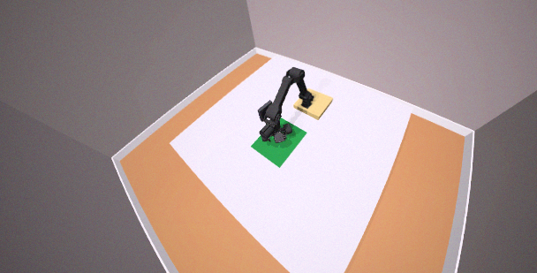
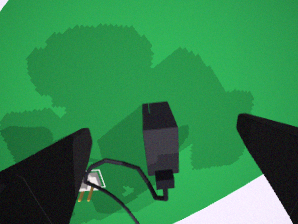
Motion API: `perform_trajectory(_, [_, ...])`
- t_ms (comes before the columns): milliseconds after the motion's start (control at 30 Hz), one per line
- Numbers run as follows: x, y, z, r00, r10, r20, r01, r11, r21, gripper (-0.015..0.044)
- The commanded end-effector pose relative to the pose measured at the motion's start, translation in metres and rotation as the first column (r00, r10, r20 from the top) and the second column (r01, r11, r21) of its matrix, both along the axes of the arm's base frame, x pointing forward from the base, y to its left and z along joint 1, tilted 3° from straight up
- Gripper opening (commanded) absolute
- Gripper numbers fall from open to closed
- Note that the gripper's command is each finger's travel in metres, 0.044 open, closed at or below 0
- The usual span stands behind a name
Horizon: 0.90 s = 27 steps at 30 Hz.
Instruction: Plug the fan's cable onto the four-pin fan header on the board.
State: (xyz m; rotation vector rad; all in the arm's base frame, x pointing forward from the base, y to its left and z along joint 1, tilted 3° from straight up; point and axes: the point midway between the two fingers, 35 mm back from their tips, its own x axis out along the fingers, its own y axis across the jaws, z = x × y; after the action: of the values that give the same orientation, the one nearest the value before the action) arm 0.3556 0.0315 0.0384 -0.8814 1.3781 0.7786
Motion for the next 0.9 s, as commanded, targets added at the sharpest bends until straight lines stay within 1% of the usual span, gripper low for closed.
perform_trajectory(0, [-0.0025,-0.0001,-0.0090,1.000,0.004,-0.011,-0.004,1.000,0.001,0.0440])
perform_trajectory(333, [-0.0028,-0.0005,-0.0162,1.000,0.004,-0.011,-0.004,1.000,0.001,0.0440])
perform_trajectory(867, [-0.0012,-0.0007,-0.0137,1.000,0.000,-0.006,0.000,1.000,-0.001,0.0020])
